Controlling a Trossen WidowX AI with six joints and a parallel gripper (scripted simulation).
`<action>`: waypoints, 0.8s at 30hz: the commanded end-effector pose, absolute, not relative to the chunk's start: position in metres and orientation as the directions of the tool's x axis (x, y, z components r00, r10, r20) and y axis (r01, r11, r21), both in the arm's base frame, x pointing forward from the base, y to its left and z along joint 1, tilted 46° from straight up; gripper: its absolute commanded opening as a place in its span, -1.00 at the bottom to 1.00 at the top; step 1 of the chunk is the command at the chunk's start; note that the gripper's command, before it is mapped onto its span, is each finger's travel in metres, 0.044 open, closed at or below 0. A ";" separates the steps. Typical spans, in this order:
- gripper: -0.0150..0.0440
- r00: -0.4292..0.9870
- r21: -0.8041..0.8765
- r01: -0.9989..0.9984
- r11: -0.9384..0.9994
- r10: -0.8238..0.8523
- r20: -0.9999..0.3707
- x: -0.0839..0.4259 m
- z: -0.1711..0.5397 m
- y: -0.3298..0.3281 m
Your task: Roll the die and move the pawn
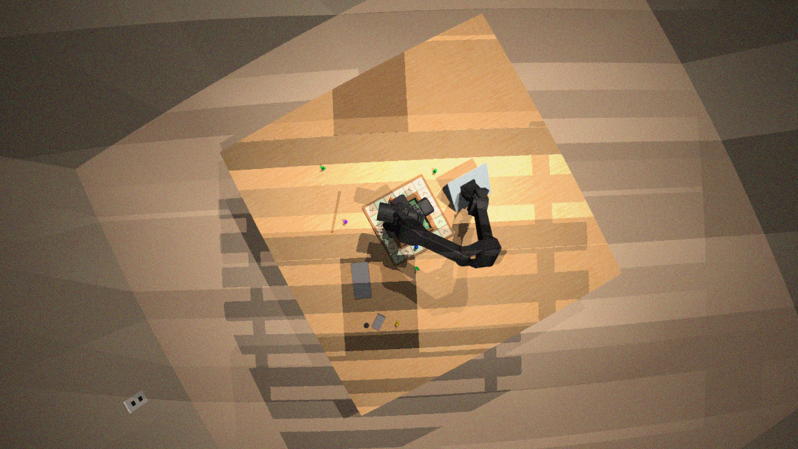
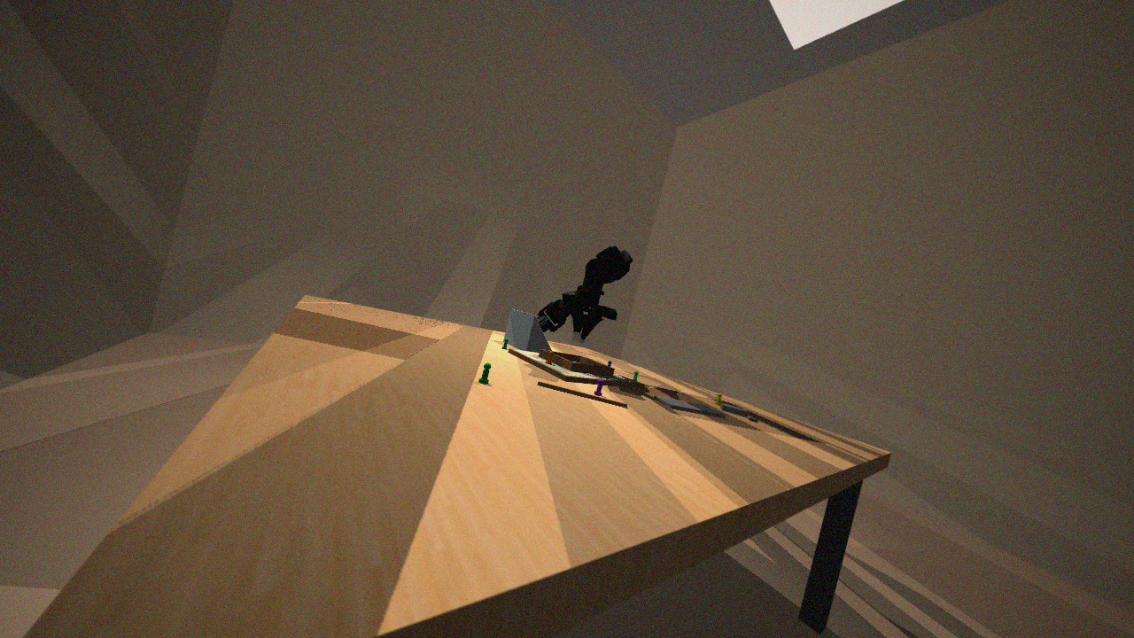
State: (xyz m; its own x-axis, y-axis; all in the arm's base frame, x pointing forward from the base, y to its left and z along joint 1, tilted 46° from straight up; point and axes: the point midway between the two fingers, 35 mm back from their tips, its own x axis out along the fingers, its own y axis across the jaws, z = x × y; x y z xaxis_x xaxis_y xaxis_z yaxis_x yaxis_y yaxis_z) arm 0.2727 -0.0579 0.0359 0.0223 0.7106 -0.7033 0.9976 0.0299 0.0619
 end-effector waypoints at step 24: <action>-0.49 -0.068 -0.066 0.998 0.020 0.183 -0.981 0.262 0.028 -0.042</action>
State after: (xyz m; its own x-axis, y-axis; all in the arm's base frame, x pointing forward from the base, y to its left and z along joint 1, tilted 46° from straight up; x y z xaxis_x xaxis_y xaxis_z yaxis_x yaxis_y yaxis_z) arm 0.2615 -0.0418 0.0261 -0.0885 0.2894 -0.9531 0.9960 0.0335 -0.0823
